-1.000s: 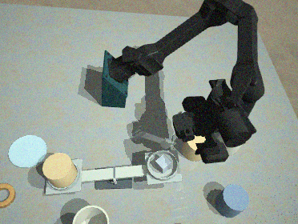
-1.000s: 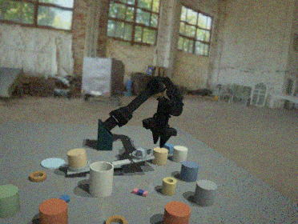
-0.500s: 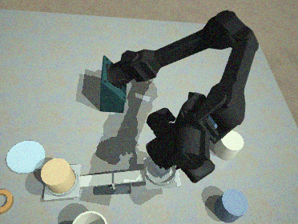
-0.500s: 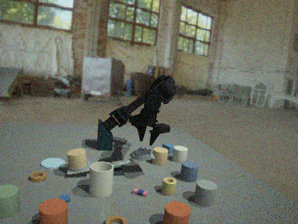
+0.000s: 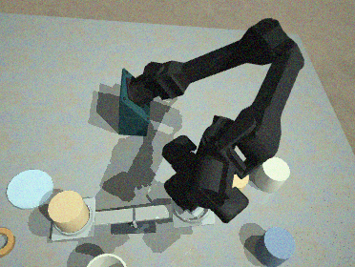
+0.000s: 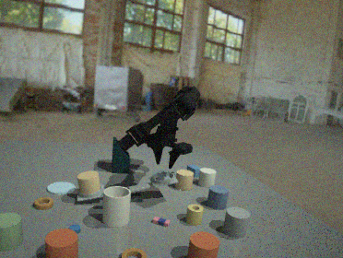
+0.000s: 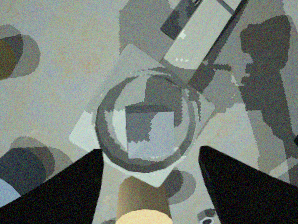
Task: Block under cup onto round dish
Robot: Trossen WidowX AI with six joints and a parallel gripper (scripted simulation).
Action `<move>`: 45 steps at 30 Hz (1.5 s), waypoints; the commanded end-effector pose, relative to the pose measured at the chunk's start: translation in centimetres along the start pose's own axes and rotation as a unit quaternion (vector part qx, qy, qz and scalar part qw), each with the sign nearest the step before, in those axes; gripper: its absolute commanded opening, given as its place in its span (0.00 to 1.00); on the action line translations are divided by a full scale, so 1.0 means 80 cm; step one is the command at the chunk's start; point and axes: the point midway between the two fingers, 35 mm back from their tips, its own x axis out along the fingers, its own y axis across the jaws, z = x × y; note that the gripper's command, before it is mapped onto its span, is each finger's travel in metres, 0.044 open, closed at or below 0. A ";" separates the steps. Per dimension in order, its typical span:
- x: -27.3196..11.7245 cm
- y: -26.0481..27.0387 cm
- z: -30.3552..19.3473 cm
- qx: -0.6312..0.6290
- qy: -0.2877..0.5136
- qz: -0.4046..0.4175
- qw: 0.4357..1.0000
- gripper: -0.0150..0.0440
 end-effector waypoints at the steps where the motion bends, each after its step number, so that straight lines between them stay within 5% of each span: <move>1: 0.007 0.000 0.000 0.001 0.002 0.003 1.000 0.69; 25: 0.051 0.001 -0.001 0.001 0.002 0.003 1.000 0.69; 29: 0.051 0.001 -0.001 0.001 0.002 0.003 1.000 0.52; 36: 0.051 0.001 -0.001 0.001 0.002 0.003 1.000 0.44; 40: 0.042 0.005 0.009 -0.013 -0.011 0.018 1.000 0.26; 45: 0.020 0.006 0.013 -0.013 -0.015 0.017 1.000 0.25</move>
